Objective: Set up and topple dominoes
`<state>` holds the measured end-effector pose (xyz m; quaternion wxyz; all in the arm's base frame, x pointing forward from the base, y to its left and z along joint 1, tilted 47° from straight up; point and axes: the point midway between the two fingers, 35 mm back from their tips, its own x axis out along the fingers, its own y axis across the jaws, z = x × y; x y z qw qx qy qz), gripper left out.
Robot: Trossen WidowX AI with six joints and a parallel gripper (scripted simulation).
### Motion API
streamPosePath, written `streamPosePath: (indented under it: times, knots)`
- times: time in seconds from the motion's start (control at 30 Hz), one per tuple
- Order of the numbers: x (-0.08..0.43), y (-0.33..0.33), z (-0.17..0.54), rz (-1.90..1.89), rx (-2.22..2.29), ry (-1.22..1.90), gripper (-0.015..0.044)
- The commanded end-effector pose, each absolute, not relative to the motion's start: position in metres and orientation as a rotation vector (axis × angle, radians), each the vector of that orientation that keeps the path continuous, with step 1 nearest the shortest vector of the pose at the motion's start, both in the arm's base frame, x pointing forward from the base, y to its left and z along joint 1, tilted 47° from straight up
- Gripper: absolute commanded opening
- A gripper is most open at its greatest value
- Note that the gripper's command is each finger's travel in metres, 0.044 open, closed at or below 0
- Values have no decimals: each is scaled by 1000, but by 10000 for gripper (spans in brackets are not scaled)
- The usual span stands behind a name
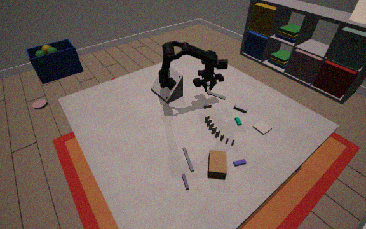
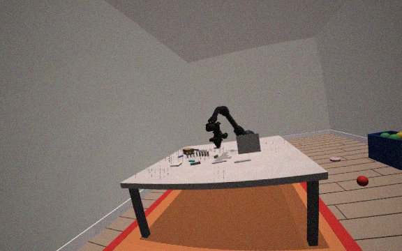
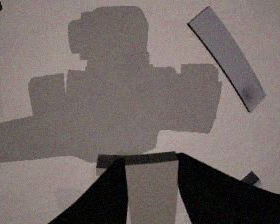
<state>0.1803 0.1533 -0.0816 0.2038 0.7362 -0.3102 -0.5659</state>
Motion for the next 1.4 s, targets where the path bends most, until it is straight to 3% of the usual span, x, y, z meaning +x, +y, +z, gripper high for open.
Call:
streamPosePath:
  times: [0.0, 0.1, 0.33, 0.47, 0.73, 0.8, 1.1, 1.37]
  knots:
    - [178, 149, -77, -1583, 2043, -906, 107]
    - [193, 137, -53, -1539, 2243, -1191, 107]
    - [224, 84, 15, -1116, 2706, -2208, 107]
    - [229, 47, 50, -597, 2794, -2844, 107]
    - [218, -11, 95, 732, 2468, -3683, 107]
    - [215, -18, 99, 944, 2374, -3753, 107]
    - [215, -18, 100, 958, 2367, -3757, 107]
    - [204, -26, 81, 718, 2068, -3982, 107]
